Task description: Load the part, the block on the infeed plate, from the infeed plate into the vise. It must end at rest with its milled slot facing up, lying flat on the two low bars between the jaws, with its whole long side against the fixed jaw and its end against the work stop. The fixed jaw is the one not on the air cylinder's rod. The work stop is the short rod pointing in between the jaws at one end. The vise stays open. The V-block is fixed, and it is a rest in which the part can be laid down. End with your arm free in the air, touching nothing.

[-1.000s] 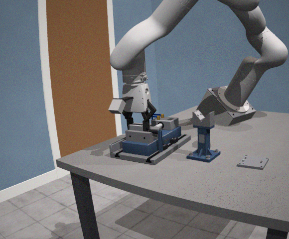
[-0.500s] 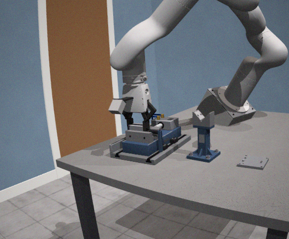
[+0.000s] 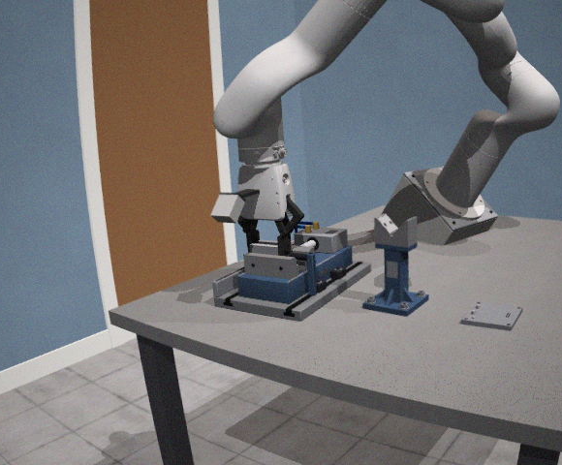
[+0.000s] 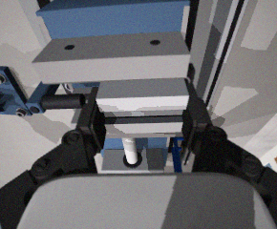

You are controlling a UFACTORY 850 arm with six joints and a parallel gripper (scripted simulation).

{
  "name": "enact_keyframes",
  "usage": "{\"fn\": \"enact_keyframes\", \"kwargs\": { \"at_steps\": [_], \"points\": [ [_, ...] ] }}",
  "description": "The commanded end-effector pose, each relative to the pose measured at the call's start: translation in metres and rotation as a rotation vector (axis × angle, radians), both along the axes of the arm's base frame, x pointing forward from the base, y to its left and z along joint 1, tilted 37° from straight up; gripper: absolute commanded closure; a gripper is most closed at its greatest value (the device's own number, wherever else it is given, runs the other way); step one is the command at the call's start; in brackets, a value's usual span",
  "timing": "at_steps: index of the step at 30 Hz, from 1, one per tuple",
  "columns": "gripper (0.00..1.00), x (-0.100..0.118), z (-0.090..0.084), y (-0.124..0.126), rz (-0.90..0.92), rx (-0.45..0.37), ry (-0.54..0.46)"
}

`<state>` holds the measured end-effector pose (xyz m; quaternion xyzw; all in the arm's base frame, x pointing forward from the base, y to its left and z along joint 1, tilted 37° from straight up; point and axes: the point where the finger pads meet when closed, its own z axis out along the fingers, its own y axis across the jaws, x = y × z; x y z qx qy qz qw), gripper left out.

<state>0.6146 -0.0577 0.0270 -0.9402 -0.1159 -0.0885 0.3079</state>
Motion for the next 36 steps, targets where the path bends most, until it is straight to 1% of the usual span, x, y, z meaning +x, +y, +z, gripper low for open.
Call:
{"fn": "enact_keyframes", "kwargs": {
  "at_steps": [1, 12, 13, 36],
  "points": [
    [1.0, 0.0008, 0.0007, -0.0007, -0.001, -0.001, -0.002],
    [1.0, 0.0008, 0.0007, -0.0007, -0.001, -0.001, -0.002],
    [0.19, 0.0008, 0.0007, -0.0007, -0.001, -0.001, -0.002],
    [0.19, 0.0008, 0.0007, -0.0007, -0.001, -0.001, -0.002]
  ]
}}
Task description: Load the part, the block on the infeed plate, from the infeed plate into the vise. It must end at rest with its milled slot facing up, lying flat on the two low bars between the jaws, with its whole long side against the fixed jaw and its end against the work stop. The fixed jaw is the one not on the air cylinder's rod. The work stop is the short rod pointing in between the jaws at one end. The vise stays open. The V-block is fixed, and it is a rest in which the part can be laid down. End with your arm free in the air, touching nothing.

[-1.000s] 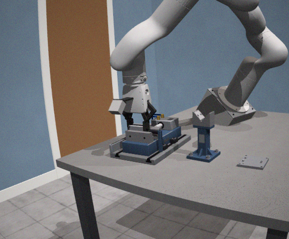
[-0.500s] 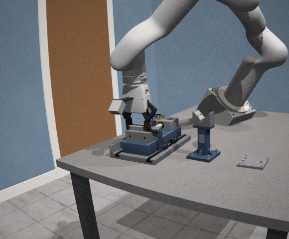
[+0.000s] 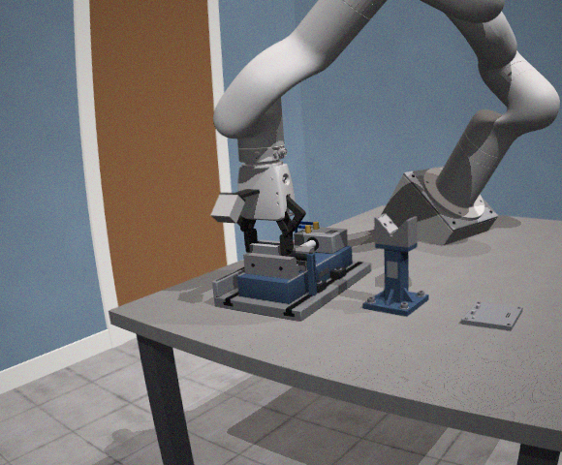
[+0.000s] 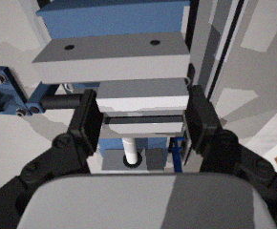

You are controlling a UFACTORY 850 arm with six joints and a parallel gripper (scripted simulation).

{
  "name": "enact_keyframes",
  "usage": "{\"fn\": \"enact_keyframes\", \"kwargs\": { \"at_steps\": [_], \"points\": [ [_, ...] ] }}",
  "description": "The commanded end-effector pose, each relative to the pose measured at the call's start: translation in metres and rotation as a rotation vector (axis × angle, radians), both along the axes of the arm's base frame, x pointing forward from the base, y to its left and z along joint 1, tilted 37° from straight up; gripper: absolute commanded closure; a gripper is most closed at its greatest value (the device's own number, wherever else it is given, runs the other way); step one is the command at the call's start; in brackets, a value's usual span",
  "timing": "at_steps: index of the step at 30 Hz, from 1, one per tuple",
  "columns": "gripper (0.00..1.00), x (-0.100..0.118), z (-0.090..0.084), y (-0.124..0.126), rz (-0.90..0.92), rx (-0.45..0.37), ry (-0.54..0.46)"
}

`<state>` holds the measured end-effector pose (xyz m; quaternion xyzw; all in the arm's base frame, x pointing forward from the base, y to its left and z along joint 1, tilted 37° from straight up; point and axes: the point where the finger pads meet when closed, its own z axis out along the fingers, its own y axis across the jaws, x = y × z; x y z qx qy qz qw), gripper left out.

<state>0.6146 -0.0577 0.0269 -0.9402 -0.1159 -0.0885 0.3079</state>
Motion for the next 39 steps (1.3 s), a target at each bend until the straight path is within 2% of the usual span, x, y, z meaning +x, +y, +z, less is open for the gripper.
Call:
{"fn": "enact_keyframes", "kwargs": {
  "at_steps": [1, 15, 26, 39],
  "points": [
    [0.19, 0.001, 0.001, -0.001, -0.001, -0.001, -0.002],
    [0.19, 0.001, 0.001, -0.001, -0.001, -0.001, -0.002],
    [0.19, -0.001, 0.011, -0.009, -0.001, -0.001, -0.002],
    [0.19, -0.004, 0.042, -0.032, -0.001, -0.001, -0.002]
  ]
}}
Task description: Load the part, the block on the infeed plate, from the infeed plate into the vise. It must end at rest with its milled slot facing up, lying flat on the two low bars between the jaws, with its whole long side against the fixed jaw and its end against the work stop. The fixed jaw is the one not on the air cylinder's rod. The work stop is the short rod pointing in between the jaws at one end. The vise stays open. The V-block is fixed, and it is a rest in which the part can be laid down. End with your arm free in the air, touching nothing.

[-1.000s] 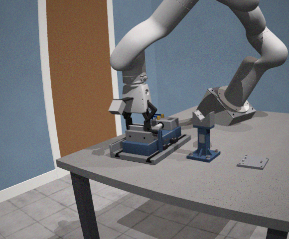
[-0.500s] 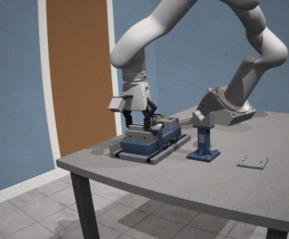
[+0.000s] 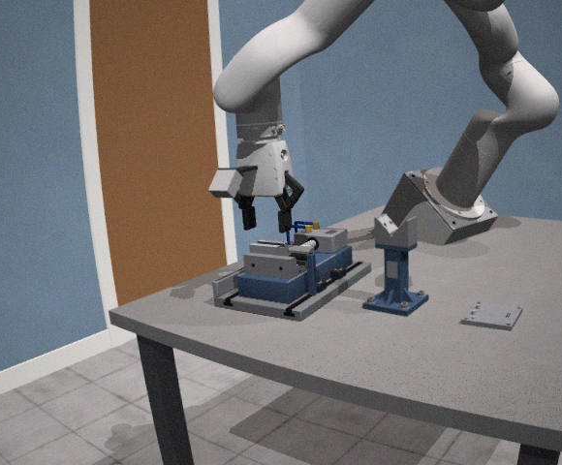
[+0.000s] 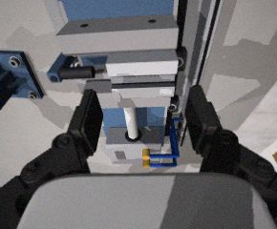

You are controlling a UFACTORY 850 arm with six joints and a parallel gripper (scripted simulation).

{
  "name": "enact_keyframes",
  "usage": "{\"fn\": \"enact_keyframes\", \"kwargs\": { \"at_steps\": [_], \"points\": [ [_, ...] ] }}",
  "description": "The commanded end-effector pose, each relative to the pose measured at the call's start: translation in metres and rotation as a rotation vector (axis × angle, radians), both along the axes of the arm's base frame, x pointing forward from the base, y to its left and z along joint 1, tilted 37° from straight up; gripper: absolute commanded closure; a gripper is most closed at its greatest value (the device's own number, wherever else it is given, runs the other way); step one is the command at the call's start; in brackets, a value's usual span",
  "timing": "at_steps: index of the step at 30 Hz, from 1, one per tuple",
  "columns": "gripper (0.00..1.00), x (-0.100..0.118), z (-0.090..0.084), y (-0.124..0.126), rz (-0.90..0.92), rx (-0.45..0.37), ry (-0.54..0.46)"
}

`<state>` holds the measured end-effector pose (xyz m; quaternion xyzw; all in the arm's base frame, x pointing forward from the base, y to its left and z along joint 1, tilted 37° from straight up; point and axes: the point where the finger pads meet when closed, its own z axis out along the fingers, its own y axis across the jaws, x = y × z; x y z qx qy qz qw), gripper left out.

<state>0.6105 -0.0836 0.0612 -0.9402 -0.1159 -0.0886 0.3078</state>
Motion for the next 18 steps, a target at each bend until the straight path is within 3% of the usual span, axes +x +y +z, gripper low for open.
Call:
{"fn": "enact_keyframes", "kwargs": {
  "at_steps": [1, 18],
  "points": [
    [0.19, -0.001, 0.01, -0.008, -0.001, -0.001, -0.002],
    [0.19, -0.003, 0.028, -0.021, -0.001, -0.001, -0.002]
  ]
}}
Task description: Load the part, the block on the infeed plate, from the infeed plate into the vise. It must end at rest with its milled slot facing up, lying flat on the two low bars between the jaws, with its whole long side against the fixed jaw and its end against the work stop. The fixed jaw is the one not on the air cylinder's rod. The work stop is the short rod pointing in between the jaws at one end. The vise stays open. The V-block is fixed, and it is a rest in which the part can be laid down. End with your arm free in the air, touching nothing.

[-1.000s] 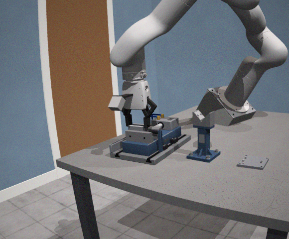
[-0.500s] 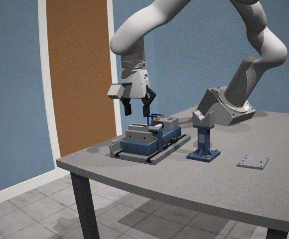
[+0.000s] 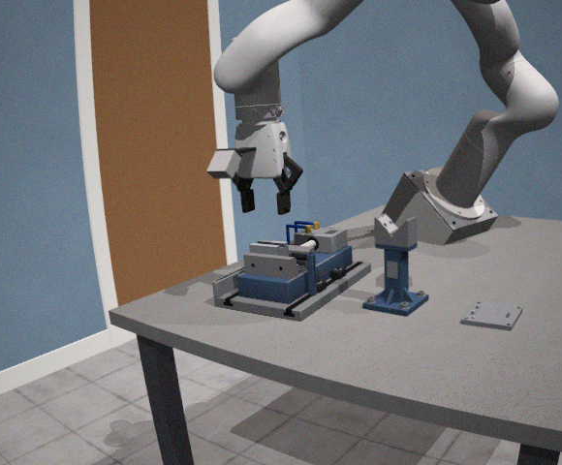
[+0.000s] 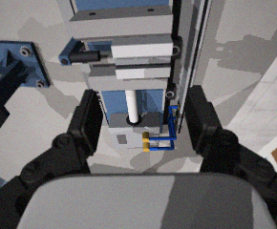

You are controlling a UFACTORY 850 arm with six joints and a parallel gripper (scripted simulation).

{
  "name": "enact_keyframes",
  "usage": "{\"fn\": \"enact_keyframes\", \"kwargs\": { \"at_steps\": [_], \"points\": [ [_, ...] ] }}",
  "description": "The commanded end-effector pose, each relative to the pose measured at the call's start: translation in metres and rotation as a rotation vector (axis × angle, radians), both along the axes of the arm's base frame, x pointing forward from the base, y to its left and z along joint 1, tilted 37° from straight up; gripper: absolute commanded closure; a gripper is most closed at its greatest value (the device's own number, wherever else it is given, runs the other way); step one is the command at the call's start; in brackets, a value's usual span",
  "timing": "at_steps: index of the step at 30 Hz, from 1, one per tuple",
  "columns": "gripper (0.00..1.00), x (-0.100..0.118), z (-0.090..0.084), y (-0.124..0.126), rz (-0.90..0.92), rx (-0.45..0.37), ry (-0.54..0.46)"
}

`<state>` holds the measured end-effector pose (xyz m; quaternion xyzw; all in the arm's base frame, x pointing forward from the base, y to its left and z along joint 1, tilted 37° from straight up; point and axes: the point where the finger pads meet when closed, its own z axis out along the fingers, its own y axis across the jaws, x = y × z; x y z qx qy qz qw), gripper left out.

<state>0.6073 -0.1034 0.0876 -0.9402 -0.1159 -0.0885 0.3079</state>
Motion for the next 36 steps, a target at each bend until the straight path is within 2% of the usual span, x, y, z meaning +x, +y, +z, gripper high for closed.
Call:
{"fn": "enact_keyframes", "kwargs": {
  "at_steps": [1, 4, 5, 36],
  "points": [
    [0.19, 0.0005, 0.0017, -0.0014, -0.001, -0.001, -0.002],
    [0.19, 0.0005, 0.0017, -0.0014, -0.001, -0.001, -0.002],
    [1.0, 0.0005, 0.0017, -0.0014, -0.001, -0.001, -0.002],
    [1.0, 0.0005, 0.0017, -0.0014, -0.001, -0.001, -0.002]
  ]
}}
